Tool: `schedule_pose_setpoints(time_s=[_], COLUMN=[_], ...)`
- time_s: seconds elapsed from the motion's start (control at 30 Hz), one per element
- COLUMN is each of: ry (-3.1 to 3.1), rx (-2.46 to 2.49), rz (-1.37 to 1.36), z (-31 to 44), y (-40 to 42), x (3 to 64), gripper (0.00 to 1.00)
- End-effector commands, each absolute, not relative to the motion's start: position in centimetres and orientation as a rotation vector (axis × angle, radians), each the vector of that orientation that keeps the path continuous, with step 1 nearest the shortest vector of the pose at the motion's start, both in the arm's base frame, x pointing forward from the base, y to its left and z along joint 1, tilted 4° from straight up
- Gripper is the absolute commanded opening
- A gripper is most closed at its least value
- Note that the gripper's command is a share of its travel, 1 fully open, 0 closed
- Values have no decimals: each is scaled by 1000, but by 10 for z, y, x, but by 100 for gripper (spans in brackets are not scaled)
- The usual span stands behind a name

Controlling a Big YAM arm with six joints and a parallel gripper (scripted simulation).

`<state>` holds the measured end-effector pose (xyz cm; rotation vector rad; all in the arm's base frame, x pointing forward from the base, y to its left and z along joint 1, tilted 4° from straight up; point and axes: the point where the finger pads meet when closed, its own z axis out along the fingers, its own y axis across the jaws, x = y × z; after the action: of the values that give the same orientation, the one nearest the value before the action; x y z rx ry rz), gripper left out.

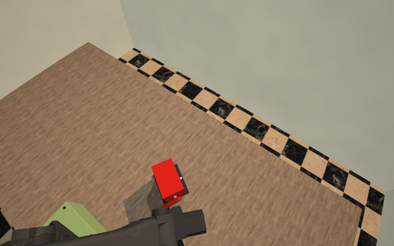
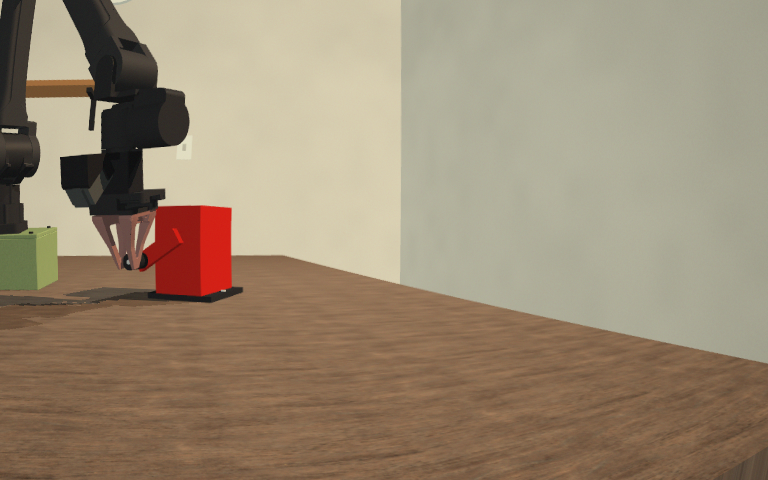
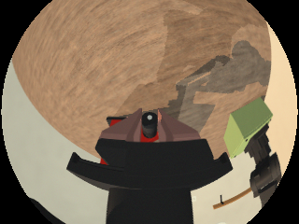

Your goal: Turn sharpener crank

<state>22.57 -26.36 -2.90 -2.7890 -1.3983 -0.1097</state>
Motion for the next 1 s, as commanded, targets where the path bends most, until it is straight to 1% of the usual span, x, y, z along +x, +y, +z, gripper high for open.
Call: schedule_pose_setpoints(time_s=[0.0, 0.27, 0.53, 0.97], ry=[-1399, -1399, -1419, -1420], rx=[-2801, -2801, -2834, -2836], rz=[-111, -111, -126, -123], z=[-18, -9, 14, 32], y=[-267, -264, -277, -275], x=[221, 219, 232, 237], gripper=[15, 15, 15, 15])
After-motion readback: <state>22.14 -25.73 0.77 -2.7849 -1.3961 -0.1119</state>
